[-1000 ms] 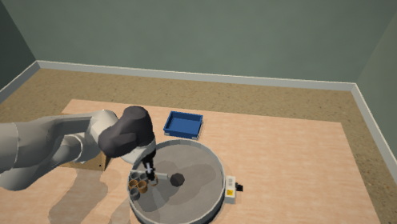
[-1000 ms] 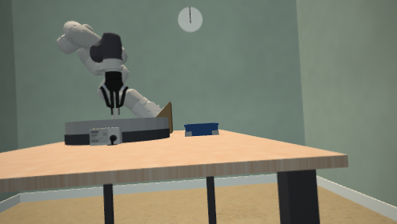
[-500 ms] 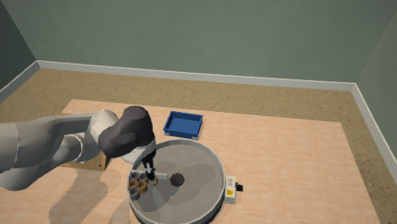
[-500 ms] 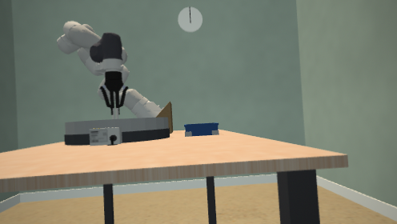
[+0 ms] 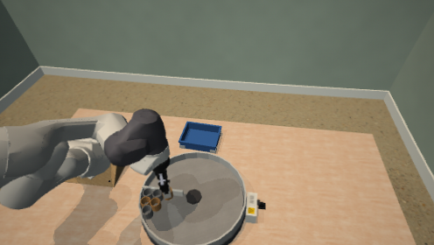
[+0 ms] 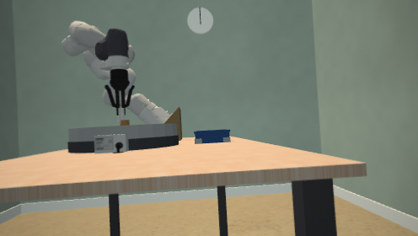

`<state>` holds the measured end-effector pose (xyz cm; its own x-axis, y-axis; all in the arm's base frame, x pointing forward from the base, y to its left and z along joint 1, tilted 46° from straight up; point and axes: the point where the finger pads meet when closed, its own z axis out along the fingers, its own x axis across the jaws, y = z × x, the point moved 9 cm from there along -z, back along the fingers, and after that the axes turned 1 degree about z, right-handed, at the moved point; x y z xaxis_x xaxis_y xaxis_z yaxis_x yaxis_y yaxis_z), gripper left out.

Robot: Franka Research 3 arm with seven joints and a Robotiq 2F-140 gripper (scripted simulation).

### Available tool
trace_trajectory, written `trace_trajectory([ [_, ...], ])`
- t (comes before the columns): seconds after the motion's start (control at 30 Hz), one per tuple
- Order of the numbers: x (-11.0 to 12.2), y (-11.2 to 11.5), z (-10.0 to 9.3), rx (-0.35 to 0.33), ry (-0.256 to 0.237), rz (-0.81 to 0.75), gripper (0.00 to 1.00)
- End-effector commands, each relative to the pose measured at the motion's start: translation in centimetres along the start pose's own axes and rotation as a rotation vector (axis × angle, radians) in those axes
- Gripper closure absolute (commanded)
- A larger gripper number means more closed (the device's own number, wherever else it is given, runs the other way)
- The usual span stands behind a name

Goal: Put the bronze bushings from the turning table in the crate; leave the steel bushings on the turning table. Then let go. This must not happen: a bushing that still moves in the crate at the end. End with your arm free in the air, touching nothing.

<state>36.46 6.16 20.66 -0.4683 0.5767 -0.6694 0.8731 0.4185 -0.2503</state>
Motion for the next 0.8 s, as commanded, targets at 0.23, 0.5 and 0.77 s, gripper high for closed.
trace_trajectory([
  [0.23,0.1,-0.2,-4.0,0.009,0.005,-0.018,1.00],
  [0.5,0.1,-0.2,-4.2,0.009,0.005,-0.018,1.00],
  [0.77,0.1,-0.2,-4.2,0.009,0.005,-0.018,1.00],
])
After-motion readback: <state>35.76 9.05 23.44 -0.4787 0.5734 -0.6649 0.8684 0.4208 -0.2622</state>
